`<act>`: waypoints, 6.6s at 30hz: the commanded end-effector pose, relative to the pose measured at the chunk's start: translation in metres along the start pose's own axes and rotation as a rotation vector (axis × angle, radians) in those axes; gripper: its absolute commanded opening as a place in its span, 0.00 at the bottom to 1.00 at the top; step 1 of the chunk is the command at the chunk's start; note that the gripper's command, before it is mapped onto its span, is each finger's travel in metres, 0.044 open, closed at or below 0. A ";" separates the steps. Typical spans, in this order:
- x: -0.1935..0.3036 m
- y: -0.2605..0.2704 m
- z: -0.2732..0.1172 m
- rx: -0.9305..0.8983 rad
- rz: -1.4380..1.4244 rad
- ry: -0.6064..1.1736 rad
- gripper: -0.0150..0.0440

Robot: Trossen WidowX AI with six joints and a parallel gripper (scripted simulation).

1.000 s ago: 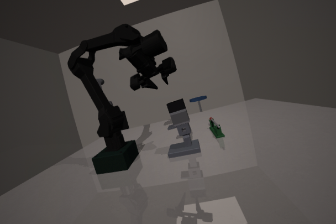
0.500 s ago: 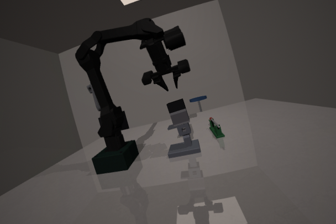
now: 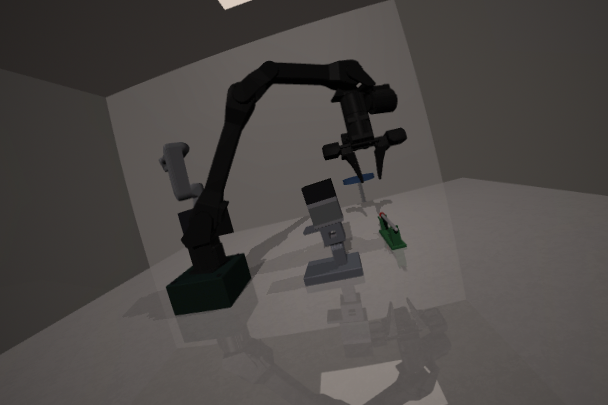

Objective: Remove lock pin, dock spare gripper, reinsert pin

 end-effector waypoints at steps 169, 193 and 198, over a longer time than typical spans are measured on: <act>-0.040 0.102 0.070 0.010 0.018 0.112 0.25; -0.035 0.103 0.105 0.004 0.021 0.109 0.25; -0.032 0.102 0.106 0.002 0.021 0.109 0.25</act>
Point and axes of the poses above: the point midway between the two fingers, 35 mm back from their tips, its own z axis out along the fingers, its own y axis across the jaws, x = y × z, the point moved 6 cm from there along -z, back along the fingers, and after that the axes turned 1 degree about -z, right-handed, at the moved point
